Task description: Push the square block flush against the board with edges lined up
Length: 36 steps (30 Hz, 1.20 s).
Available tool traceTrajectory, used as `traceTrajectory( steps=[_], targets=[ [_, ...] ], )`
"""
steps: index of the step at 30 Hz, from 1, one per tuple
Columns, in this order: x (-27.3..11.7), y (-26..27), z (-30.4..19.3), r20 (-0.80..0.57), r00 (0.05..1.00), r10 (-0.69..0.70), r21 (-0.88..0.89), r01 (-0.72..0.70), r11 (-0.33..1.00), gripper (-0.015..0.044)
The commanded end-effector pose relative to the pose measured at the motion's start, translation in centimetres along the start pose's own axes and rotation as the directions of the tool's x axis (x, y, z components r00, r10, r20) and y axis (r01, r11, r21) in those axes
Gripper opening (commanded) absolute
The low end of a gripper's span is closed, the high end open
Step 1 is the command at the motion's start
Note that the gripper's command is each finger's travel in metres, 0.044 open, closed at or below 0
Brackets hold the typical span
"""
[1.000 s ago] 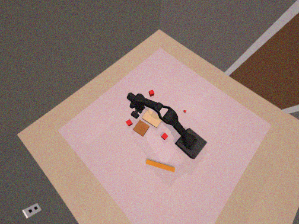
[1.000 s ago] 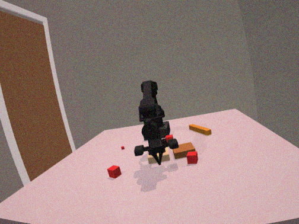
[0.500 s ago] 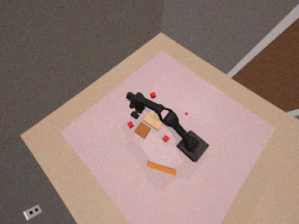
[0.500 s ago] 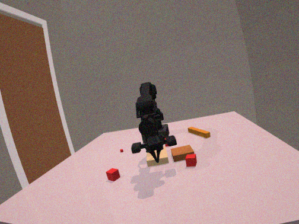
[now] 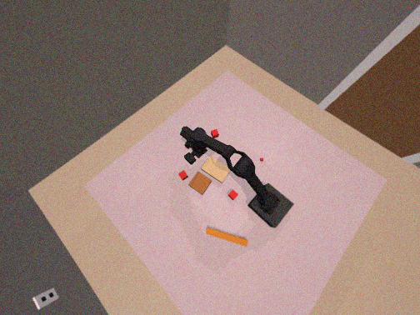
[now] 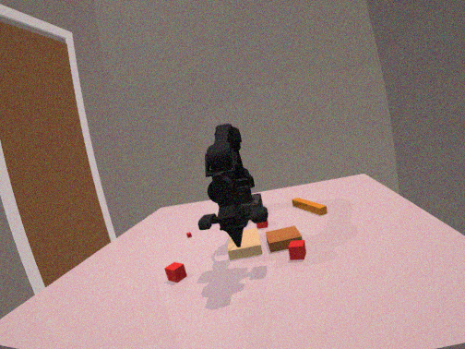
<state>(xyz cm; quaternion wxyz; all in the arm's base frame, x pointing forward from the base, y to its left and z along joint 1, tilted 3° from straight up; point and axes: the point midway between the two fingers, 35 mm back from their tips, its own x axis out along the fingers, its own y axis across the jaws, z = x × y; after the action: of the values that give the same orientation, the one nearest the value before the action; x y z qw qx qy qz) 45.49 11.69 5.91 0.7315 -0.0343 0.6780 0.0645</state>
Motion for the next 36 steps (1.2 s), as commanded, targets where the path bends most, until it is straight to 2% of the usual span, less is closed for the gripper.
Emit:
traceTrajectory(
  steps=[1,9,17,27,36],
  targets=[
    [-0.5,-1.3,-0.8,0.006,1.000,0.001,0.151,-0.002,0.989,0.0000],
    [-0.6,-3.4,-2.6,0.004,1.000,-0.002,0.414,0.000,0.910,0.0000],
    [-0.6,-5.3,-4.7,0.001,1.000,-0.004,0.645,0.002,0.764,0.0000],
    [-0.5,-7.4,-7.6,-0.003,1.000,-0.006,0.865,0.006,0.502,0.0000],
    [-0.2,-8.9,-10.5,-0.007,1.000,-0.008,0.975,0.008,0.221,0.0000]
  ],
)
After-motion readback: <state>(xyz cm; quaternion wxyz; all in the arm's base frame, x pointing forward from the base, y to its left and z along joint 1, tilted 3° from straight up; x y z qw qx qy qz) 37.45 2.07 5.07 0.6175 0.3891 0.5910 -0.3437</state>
